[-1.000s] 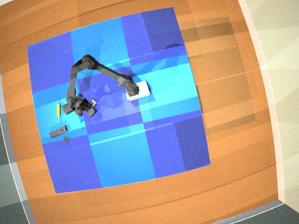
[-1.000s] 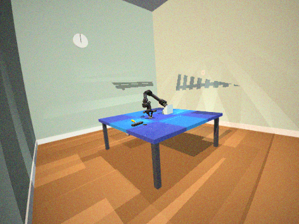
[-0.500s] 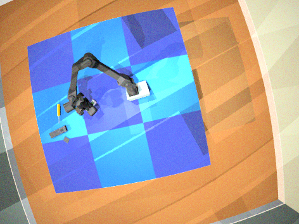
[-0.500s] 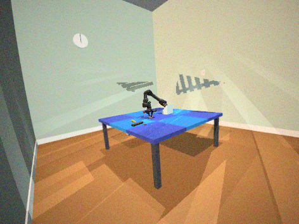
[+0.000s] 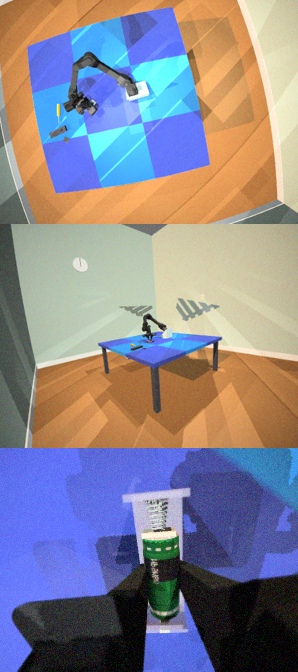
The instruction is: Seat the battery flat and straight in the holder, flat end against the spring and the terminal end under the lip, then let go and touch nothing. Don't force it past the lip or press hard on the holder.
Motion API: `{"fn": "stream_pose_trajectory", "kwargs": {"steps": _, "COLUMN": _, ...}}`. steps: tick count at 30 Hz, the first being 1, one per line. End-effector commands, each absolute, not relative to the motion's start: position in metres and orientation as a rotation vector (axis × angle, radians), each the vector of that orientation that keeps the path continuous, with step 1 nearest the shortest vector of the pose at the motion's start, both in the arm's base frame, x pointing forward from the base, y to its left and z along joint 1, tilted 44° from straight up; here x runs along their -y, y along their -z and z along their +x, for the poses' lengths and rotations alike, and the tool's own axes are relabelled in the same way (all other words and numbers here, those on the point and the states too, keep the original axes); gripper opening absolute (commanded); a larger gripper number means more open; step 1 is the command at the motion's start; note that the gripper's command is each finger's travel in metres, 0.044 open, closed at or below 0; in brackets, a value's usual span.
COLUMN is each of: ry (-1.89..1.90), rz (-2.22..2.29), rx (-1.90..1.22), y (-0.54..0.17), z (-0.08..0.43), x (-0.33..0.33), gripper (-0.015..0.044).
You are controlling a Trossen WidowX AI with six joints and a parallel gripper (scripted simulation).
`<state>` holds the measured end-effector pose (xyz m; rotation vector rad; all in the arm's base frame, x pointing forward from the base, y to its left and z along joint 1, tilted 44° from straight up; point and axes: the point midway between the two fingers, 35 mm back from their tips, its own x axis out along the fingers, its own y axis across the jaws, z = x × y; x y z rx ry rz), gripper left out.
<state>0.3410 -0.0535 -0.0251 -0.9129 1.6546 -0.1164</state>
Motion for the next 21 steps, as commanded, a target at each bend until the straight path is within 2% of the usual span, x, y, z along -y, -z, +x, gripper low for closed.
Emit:
{"fn": "stream_pose_trajectory", "kwargs": {"steps": 1, "ry": 0.111, "rz": -0.917, "rx": -1.656, "y": 0.025, "z": 0.340, "x": 0.054, "gripper": 0.0082}}
{"fn": "stream_pose_trajectory", "kwargs": {"steps": 4, "ry": 0.111, "rz": -0.917, "rx": -1.656, "y": 0.025, "z": 0.340, "x": 0.054, "gripper": 0.0082}}
{"fn": "stream_pose_trajectory", "kwargs": {"steps": 8, "ry": 0.111, "rz": -0.917, "rx": -1.656, "y": 0.025, "z": 0.340, "x": 0.054, "gripper": 0.0184}}
{"fn": "stream_pose_trajectory", "kwargs": {"steps": 21, "ry": 0.115, "rz": -0.912, "rx": -1.654, "y": 0.014, "z": 0.340, "x": 0.043, "gripper": 0.0184}}
